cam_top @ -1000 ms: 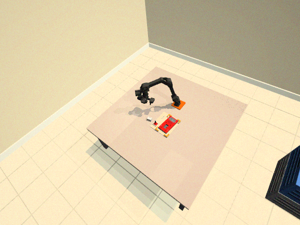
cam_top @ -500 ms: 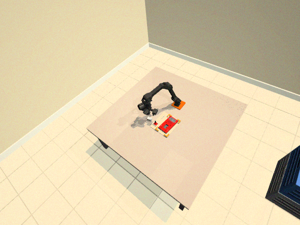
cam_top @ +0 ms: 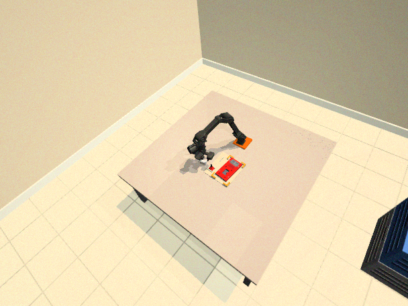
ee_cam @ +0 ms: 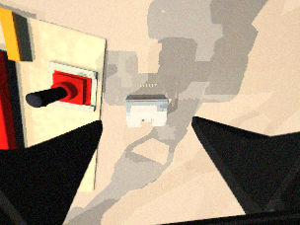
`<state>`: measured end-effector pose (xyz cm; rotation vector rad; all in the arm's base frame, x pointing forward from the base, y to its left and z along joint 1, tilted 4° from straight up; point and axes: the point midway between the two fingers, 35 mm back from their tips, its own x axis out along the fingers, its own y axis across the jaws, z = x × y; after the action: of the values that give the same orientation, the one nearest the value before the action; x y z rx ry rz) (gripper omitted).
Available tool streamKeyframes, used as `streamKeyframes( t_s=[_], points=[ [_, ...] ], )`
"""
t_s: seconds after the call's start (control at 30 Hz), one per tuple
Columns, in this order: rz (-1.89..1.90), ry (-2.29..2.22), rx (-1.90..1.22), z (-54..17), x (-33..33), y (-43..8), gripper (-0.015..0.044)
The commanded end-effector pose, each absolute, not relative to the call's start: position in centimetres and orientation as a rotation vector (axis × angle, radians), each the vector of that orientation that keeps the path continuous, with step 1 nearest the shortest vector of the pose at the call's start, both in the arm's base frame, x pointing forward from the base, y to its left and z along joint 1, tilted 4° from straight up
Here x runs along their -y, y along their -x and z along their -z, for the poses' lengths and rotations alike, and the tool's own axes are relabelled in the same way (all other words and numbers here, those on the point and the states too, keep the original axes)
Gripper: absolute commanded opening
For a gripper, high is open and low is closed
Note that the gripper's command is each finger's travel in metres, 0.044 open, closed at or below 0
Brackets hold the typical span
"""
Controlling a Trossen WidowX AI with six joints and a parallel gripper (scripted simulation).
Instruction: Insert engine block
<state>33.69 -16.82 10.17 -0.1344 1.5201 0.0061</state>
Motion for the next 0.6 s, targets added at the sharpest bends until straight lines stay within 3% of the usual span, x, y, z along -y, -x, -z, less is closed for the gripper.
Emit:
streamKeyframes(
  t_s=[0.0, 0.57],
  points=[
    [-0.003, 0.131, -1.528, -9.5, 16.8, -33.6, 0.0440],
    [-0.003, 0.131, -1.528, -6.8, 17.1, -33.7, 0.0440]
  ],
)
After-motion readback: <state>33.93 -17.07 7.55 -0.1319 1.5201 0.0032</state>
